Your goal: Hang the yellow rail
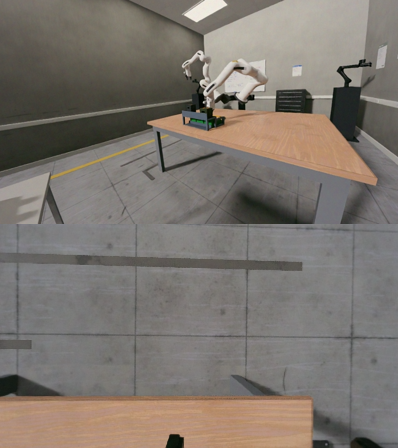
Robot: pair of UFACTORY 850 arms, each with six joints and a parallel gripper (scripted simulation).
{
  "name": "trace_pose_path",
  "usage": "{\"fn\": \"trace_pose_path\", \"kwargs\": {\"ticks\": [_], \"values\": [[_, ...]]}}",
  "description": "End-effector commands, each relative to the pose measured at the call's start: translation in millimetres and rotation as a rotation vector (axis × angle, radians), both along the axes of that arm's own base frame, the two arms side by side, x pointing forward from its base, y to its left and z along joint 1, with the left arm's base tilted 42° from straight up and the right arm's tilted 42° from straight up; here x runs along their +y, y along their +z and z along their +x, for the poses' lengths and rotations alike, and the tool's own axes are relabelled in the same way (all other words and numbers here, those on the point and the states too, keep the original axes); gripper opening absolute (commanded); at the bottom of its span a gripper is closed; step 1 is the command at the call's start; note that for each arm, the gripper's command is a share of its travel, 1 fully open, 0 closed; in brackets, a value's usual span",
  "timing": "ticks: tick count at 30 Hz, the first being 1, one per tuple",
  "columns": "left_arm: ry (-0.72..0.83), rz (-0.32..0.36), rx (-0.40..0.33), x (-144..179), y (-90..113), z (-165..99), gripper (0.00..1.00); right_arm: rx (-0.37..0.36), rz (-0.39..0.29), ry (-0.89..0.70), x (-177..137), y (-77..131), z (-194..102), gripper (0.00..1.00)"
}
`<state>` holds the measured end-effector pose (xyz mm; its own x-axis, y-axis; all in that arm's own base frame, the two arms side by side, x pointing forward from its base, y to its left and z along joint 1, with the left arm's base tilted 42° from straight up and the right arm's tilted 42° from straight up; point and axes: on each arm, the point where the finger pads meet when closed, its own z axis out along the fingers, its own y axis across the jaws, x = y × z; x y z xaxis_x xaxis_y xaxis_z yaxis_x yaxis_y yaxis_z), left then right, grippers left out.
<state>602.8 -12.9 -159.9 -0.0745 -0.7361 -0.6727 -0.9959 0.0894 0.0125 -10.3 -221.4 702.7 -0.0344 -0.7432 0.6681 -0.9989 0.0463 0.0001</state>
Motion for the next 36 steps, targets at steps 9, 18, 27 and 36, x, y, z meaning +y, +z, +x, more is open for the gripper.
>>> {"fn": "trace_pose_path", "kwargs": {"ticks": [9, 18, 27, 36], "values": [[-0.001, -0.001, -0.001, 0.1, -0.3, 0.9, 0.00, 0.000, -0.002, 0.000, 0.3, 1.0, 0.0, 1.00], [-0.001, -0.001, -0.001, 0.9, -1.2, 0.9, 0.00, 0.000, -0.002, 0.000, 0.3, 1.0, 0.0, 1.00], [-0.001, -0.001, -0.001, 1.7, -2.1, 1.0, 0.00, 0.000, -0.002, 0.000, 0.3, 1.0, 0.0, 1.00], [-0.001, -0.001, -0.001, 2.1, -2.6, 1.0, 0.00, 0.000, -0.002, 0.000, 0.3, 1.0, 0.0, 1.00]]}}
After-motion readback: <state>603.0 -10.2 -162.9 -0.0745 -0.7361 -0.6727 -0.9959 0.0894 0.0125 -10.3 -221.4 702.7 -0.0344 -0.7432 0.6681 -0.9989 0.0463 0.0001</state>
